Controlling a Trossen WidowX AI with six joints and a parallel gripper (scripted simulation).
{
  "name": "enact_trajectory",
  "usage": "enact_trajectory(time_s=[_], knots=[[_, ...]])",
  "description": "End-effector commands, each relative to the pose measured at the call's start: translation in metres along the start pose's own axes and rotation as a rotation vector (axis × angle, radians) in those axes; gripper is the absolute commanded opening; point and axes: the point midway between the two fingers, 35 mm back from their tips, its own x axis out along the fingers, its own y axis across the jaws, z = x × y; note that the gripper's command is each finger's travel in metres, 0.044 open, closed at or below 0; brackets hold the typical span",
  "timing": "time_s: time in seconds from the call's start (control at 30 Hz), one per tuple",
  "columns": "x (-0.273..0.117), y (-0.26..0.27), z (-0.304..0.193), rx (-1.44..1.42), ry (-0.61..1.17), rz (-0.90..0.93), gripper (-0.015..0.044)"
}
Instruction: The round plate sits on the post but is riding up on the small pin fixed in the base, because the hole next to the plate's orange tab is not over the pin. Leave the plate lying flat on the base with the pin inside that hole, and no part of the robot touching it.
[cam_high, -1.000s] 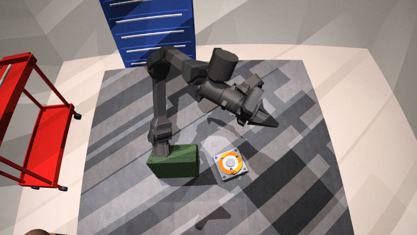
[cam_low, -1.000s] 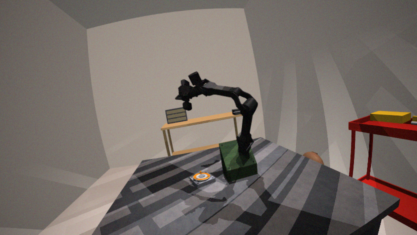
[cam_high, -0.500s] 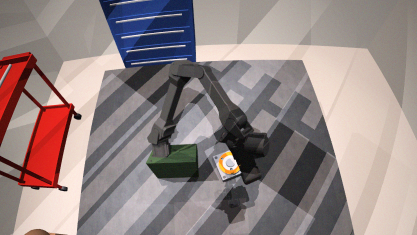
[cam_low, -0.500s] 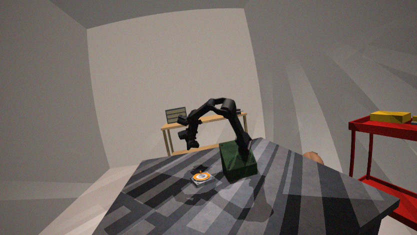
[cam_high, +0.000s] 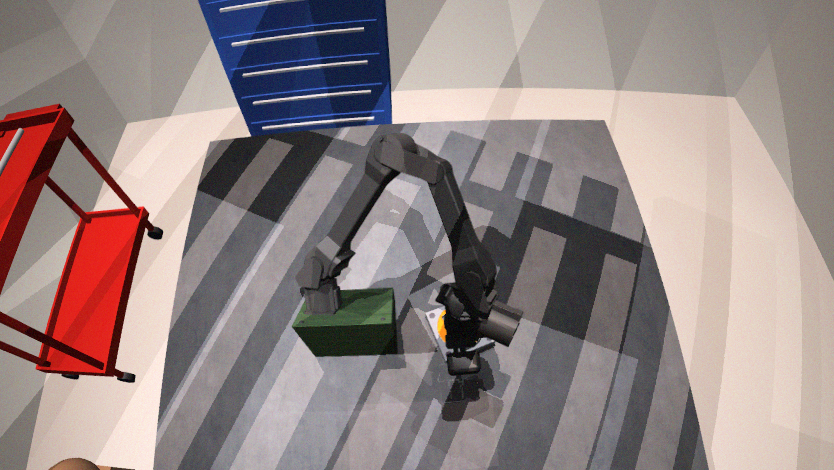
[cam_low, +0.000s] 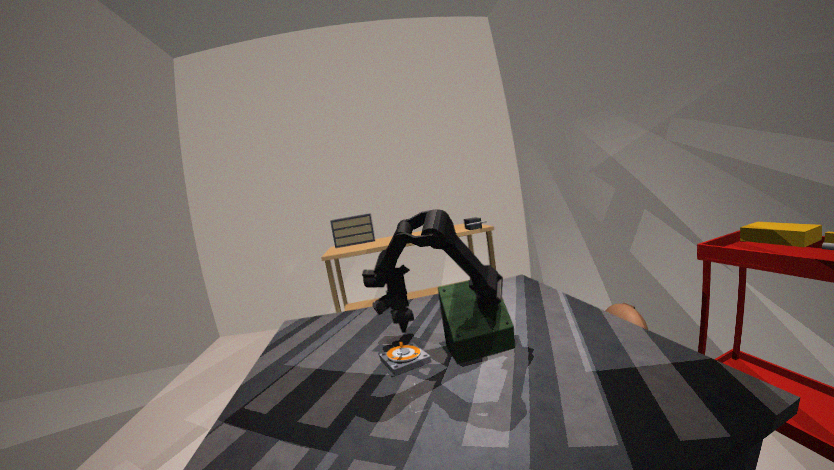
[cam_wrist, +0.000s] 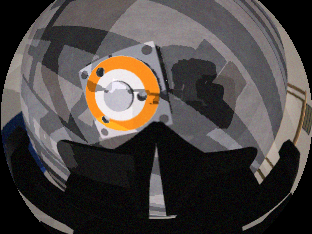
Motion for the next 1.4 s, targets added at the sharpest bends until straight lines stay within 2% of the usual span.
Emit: enact_trajectory(time_s=[0.0,0.17,1.37], knots=[[0.02,0.002,-0.003,0.009,0.016,0.012,0.0],[0.039,0.002,-0.002,0.009,0.016,0.014,0.0],[0.041,0.007,0.042,0.007,0.014,0.015,0.0]])
